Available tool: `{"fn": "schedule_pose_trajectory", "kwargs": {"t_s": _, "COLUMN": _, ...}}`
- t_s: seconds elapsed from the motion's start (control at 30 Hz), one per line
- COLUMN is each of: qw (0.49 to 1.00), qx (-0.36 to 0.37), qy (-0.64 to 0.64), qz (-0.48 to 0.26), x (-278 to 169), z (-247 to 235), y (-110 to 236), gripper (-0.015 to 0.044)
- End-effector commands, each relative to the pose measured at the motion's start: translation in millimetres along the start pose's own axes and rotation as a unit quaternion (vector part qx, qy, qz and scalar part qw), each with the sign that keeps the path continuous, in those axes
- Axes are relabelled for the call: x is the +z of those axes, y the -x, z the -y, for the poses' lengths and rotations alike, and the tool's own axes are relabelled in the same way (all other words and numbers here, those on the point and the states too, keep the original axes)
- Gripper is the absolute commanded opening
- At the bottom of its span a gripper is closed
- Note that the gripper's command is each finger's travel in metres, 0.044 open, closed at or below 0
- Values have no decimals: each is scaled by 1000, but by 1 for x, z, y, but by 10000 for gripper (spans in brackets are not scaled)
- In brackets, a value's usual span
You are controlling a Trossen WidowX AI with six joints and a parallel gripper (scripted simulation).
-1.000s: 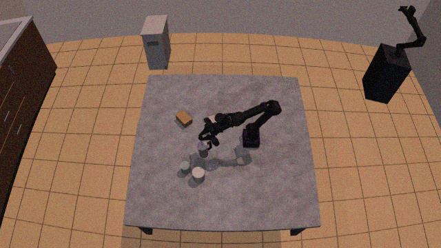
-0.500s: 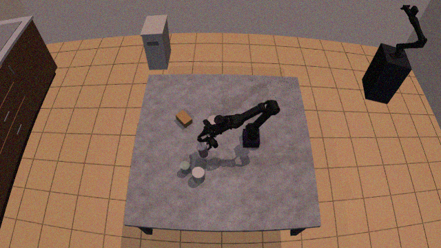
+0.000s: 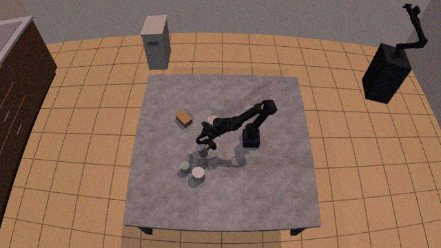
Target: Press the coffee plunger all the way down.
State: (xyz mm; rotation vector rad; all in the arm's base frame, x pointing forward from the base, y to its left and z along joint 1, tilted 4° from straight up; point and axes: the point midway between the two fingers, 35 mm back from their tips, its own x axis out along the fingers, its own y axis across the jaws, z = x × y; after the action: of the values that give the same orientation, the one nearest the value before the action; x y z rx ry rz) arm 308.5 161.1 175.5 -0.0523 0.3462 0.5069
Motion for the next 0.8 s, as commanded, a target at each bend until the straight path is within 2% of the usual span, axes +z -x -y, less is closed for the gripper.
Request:
{"fn": "schedule_pose_trajectory", "kwargs": {"t_s": 0.0, "qw": 999, "qx": -1, "qy": -5, "qz": -48, "x": -35, "z": 0, "y": -10, "gripper": 120}}
{"fn": "schedule_pose_trajectory", "kwargs": {"t_s": 0.77, "qw": 999, "qx": -1, "qy": -5, "qz": -48, "x": -26, "z": 0, "y": -22, "gripper": 120}}
